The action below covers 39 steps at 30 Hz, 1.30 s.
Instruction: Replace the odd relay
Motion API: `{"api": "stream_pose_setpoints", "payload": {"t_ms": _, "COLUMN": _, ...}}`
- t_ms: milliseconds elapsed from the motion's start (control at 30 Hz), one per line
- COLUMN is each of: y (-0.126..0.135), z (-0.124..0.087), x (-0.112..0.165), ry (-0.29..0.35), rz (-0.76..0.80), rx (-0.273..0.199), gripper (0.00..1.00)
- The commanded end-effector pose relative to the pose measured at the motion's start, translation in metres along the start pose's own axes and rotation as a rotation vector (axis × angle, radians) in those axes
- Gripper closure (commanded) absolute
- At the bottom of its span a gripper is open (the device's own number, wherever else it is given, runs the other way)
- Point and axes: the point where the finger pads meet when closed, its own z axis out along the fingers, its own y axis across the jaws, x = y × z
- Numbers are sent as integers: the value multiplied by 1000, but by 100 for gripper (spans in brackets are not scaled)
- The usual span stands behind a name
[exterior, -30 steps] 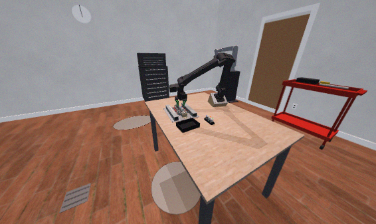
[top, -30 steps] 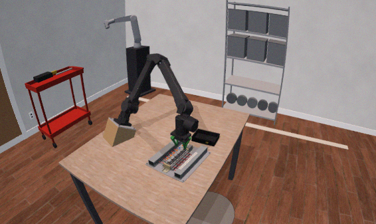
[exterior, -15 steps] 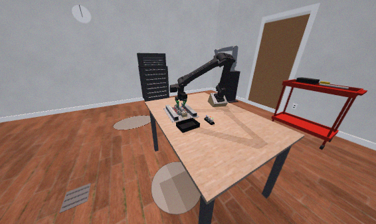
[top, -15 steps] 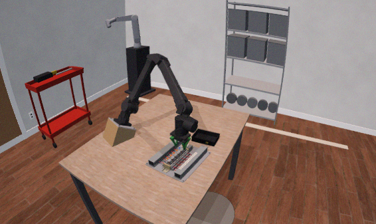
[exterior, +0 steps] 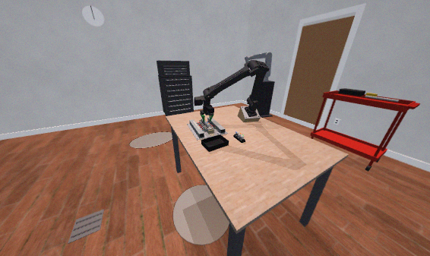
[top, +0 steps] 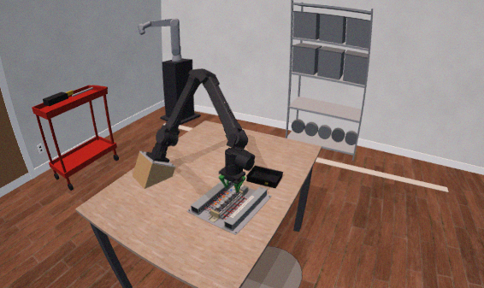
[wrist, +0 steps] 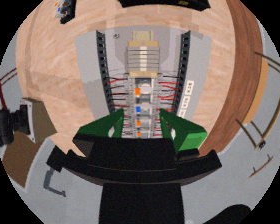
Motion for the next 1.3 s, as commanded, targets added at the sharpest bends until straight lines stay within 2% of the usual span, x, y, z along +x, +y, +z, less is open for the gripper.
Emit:
{"api": "stream_pose_setpoints", "payload": {"t_ms": 0, "y": -17, "z": -5, "x": -8, "ry": 6, "rz": -24, "rx": 33, "gripper": 41}}
{"api": "stream_pose_setpoints", "payload": {"t_ms": 767, "y": -23, "z": -8, "x": -9, "ry": 6, "rz": -24, "rx": 34, "gripper": 41}}
{"api": "stream_pose_setpoints", "payload": {"t_ms": 1267, "y": -7, "z": 2, "x": -5, "ry": 1, "rz": -5, "rx": 0, "gripper": 41}}
